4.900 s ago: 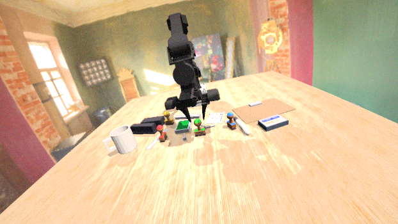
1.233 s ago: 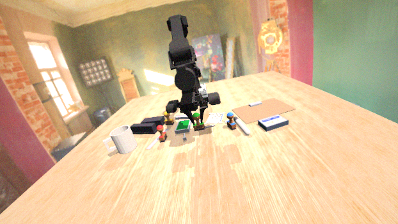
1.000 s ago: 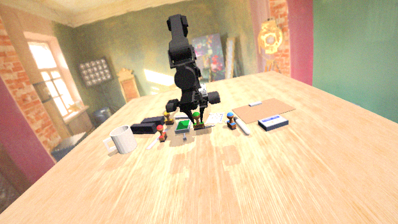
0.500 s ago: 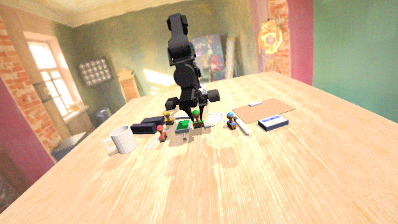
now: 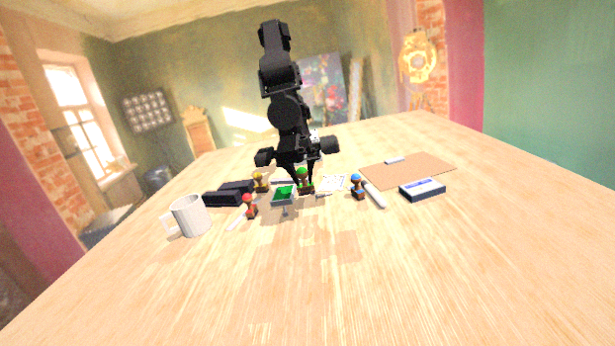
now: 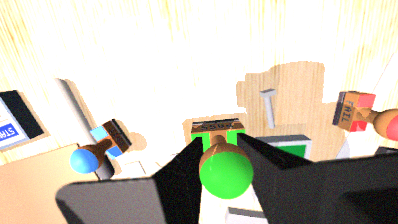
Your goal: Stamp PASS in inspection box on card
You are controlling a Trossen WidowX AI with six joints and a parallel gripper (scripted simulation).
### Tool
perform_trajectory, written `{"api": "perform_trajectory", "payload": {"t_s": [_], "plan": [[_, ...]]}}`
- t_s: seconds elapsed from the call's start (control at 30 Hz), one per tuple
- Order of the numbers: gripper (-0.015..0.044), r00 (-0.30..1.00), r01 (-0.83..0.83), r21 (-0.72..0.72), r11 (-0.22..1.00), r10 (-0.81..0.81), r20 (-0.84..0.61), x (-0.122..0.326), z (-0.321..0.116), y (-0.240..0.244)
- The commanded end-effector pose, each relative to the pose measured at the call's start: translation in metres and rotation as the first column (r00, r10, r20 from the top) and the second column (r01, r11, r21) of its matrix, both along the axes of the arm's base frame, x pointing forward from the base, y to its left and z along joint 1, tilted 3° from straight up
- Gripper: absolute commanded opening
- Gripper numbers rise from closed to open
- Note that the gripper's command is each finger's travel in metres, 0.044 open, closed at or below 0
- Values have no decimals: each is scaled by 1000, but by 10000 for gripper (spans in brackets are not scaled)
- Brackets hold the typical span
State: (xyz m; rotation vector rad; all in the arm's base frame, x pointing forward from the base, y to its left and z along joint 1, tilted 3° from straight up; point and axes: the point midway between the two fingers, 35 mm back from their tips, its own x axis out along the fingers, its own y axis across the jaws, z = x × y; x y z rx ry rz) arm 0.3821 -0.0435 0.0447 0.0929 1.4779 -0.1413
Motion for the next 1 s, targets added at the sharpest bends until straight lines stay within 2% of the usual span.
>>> {"api": "perform_trajectory", "payload": {"t_s": [0.0, 0.97], "plan": [[0, 1000, 7, -6, 1000, -7, 2, 1, 3, -1], [0, 1000, 7, -8, 1000, -7, 2, -1, 18, 0]]}}
